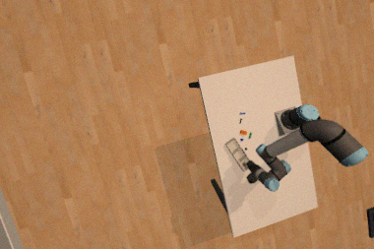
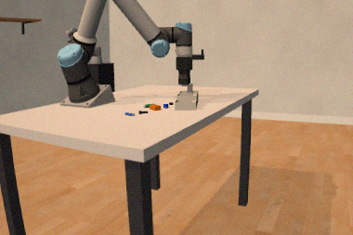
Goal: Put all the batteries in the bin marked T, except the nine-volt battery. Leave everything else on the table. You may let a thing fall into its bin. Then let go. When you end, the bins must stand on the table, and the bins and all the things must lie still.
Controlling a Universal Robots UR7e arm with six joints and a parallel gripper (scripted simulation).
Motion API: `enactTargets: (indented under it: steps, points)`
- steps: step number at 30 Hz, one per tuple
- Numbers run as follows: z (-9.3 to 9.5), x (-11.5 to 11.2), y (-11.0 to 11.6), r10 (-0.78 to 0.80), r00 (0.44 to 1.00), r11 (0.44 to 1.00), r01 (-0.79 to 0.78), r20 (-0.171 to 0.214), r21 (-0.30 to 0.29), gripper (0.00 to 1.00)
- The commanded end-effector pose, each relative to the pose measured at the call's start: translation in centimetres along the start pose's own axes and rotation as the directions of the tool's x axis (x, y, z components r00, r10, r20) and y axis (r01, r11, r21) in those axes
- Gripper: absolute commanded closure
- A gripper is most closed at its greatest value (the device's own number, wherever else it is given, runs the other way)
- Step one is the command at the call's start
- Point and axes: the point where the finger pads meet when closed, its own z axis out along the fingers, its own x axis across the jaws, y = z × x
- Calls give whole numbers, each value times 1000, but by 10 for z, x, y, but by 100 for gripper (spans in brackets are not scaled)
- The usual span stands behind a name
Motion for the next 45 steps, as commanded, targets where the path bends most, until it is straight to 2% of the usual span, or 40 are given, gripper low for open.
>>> enactTargets:
  steps: [1,28,45]
  points:
    - [-1,0,0,0,1000,1000,0,0,1,69]
    - [-1,0,0,0,1000,1000,0,0,1,69]
    - [-21,0,0,0,1000,1000,0,0,2,69]
